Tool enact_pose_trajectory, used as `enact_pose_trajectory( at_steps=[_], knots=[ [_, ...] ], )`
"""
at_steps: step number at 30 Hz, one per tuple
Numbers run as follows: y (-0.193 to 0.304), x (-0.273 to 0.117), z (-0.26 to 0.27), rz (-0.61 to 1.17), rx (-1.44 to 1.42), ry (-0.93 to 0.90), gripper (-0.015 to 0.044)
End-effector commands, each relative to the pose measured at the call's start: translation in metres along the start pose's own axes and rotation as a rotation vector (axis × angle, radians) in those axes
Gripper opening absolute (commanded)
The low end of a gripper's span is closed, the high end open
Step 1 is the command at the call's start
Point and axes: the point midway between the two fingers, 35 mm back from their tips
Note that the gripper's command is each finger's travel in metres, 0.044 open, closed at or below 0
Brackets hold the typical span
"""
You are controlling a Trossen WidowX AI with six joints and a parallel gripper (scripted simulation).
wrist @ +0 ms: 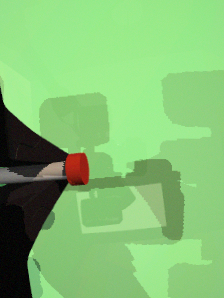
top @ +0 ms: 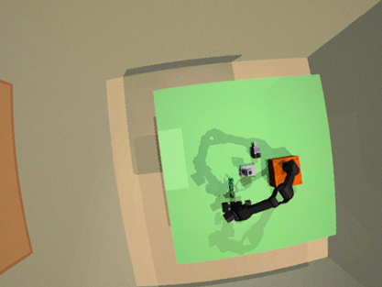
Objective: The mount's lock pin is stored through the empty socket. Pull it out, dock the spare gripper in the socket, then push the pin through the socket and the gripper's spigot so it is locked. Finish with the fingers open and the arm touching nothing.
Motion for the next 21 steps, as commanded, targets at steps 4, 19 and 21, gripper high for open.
enact_pose_trajectory(
  at_steps=[4, 19, 21],
  knots=[
    [0.001, 0.010, -0.001, 0.000, -0.005, 0.000, 0.0000],
    [0.003, 0.019, -0.002, 0.002, -0.004, -0.002, 0.0000],
    [0.003, 0.019, -0.002, 0.003, 0.001, -0.004, 0.0026]
  ],
)
Point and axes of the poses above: the point midway between the two fingers, 35 mm back from their tips, its own x axis out along the fingers, its own z axis across the jaws, y = z × x, and after that the axes turned 7 degrees about x, right-handed
